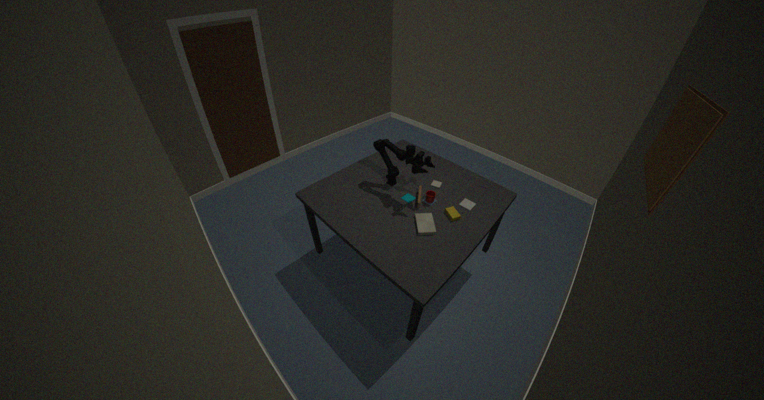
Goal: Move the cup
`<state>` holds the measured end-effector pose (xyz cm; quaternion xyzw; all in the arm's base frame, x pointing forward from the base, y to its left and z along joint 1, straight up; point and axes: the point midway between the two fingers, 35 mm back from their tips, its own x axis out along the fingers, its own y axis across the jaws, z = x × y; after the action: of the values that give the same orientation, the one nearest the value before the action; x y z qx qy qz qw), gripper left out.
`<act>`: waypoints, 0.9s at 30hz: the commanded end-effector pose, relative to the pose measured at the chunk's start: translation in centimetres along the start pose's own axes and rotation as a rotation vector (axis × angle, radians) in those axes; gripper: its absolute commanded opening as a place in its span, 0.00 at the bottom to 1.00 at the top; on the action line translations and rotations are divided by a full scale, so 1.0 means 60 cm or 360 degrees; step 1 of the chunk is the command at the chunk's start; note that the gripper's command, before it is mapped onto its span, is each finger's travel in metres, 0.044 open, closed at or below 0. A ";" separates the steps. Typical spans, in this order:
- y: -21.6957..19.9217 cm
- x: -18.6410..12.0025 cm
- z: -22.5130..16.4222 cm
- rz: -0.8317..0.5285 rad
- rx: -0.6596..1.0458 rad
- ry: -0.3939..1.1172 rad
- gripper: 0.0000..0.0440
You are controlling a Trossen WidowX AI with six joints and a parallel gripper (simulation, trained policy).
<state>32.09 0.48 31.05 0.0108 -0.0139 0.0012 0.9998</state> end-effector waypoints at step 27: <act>0.006 0.034 0.006 -0.0017 0.0152 0.0317 0.26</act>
<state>33.75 0.68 31.48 0.0447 0.0688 -0.0032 0.9966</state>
